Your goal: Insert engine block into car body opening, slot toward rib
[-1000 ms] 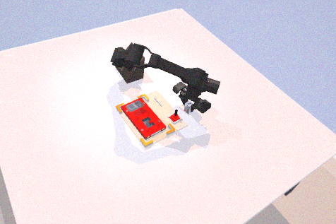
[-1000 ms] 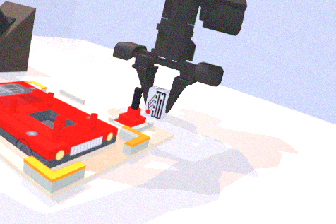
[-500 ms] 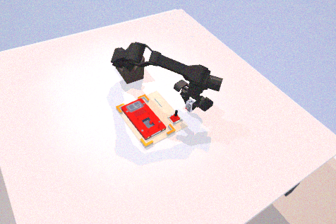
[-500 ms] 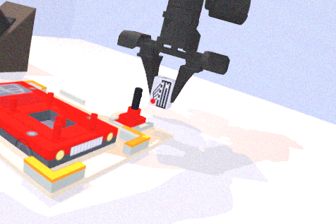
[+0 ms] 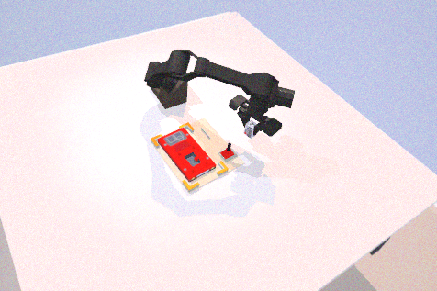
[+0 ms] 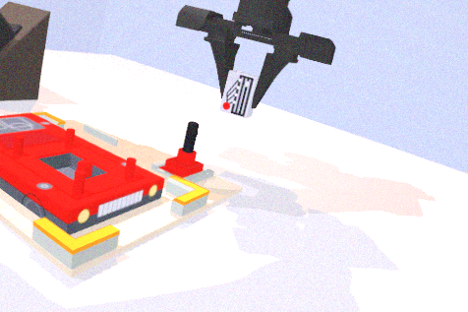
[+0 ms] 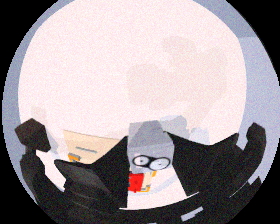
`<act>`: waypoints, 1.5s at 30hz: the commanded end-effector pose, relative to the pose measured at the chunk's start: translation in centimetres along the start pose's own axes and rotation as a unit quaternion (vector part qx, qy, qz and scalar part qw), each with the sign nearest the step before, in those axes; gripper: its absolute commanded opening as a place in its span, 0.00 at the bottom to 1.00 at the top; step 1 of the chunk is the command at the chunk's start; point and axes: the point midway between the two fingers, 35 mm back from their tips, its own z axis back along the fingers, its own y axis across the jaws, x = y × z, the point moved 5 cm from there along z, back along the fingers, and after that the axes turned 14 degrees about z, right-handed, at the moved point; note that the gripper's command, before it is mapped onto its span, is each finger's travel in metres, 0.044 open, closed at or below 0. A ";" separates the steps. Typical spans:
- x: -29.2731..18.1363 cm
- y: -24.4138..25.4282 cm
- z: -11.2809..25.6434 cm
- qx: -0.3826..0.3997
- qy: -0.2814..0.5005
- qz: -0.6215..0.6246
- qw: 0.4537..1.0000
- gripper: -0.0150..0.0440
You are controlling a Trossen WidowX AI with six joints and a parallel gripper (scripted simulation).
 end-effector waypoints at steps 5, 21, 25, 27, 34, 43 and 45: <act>0.0 -0.1 2.6 -0.004 -0.002 -0.003 1.000 0.25; -0.3 0.4 6.4 -0.003 -0.001 -0.010 1.000 0.25; -0.3 0.4 5.9 -0.003 -0.001 -0.058 0.998 0.25; -0.3 0.4 5.8 -0.003 -0.001 -0.092 0.996 0.25; -0.3 0.4 5.5 -0.003 -0.002 -0.211 0.977 0.25; -0.3 0.4 5.3 -0.002 -0.002 -0.360 0.933 0.25; -0.3 0.4 5.2 -0.002 -0.002 -0.392 0.920 0.25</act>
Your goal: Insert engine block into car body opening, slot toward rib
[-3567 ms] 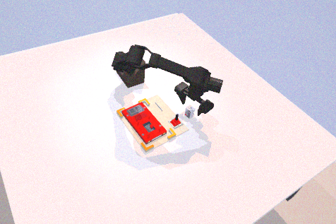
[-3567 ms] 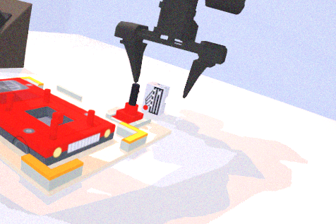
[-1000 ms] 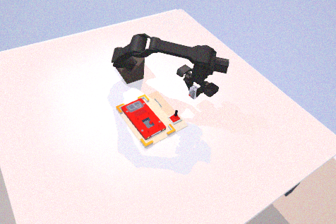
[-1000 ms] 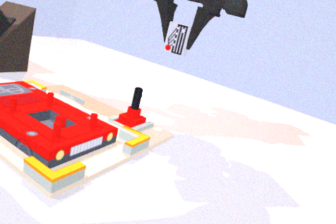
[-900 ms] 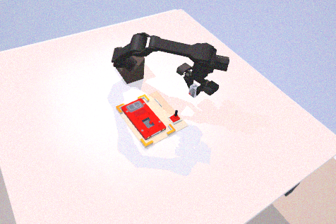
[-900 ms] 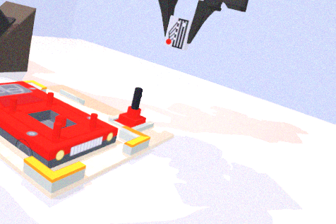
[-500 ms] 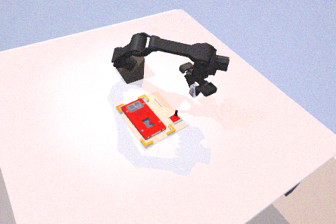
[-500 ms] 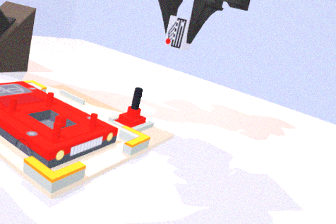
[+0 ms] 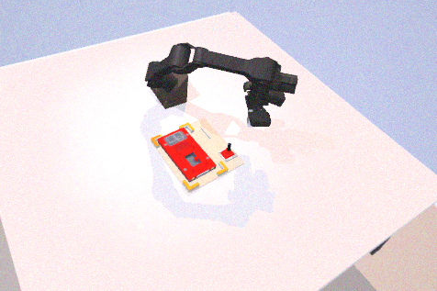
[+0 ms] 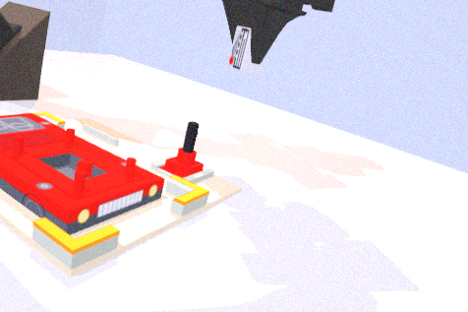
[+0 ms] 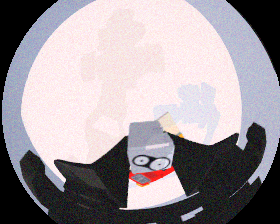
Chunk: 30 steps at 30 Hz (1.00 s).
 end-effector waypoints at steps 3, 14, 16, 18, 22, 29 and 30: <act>0.0 0.0 -0.2 -0.001 0.001 -0.092 0.996 0.25; 0.0 0.0 -0.4 -0.002 0.001 -0.279 0.960 0.25; 0.0 0.0 -0.4 -0.002 0.001 -0.312 0.950 0.25; 0.0 0.0 -0.4 -0.002 0.001 -0.345 0.939 0.25; 0.0 0.0 -0.5 -0.002 0.001 -0.409 0.912 0.25; -0.1 0.0 -0.7 -0.002 0.000 -0.517 0.856 0.25; -0.1 0.0 -0.7 -0.002 0.000 -0.531 0.847 0.25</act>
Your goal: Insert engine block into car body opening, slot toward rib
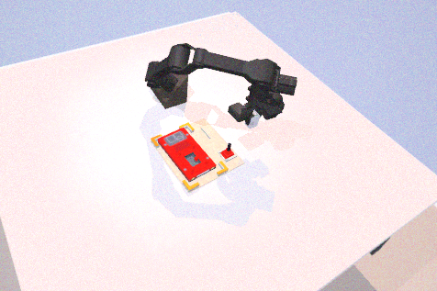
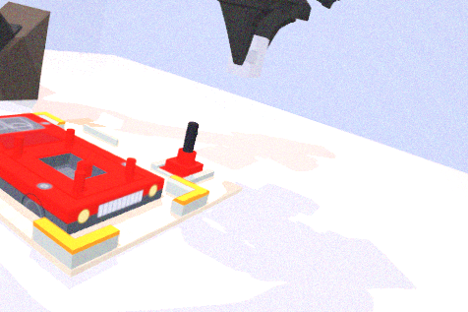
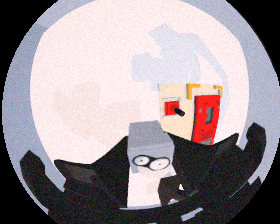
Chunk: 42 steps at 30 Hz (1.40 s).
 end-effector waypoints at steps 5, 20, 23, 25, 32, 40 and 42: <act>0.0 0.0 -0.2 -0.001 -0.001 -0.127 0.992 0.25; 0.0 0.0 -0.5 -0.001 -0.001 -0.378 0.926 0.25; 0.0 0.0 -0.5 -0.001 -0.001 -0.425 0.905 0.25; 0.0 0.0 -0.6 -0.001 -0.001 -0.457 0.890 0.25; -0.1 0.0 -0.7 -0.001 -0.002 -0.561 0.828 0.25; 0.0 0.0 -1.5 -0.001 -0.002 -0.622 0.783 0.25; 0.0 0.0 -2.0 -0.001 -0.002 -0.635 0.772 0.25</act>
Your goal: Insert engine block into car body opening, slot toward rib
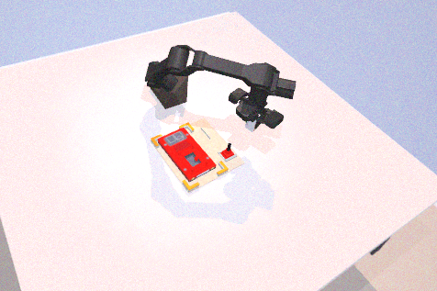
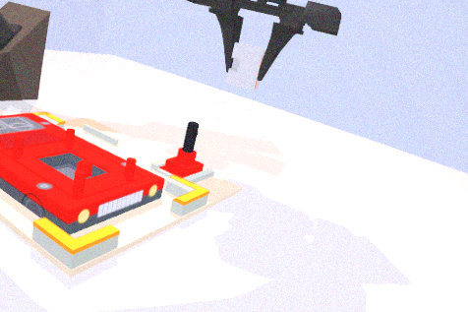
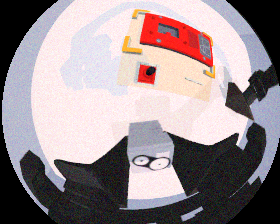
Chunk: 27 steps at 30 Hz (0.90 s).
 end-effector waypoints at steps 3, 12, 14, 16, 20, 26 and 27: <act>0.0 -0.1 -1.2 -0.002 -0.002 -0.024 1.000 0.25; 0.0 -0.1 -3.4 -0.002 -0.003 -0.024 1.000 0.25; 0.0 -0.1 -3.9 -0.002 -0.003 -0.024 1.000 0.25; 0.0 -0.1 -4.4 -0.002 -0.003 -0.024 1.000 0.25; 0.0 -0.1 -5.3 -0.002 -0.003 -0.024 1.000 0.25; 0.1 -0.2 -6.6 -0.002 -0.003 -0.024 1.000 0.25; 0.1 -0.2 -6.7 -0.003 -0.003 -0.024 1.000 0.25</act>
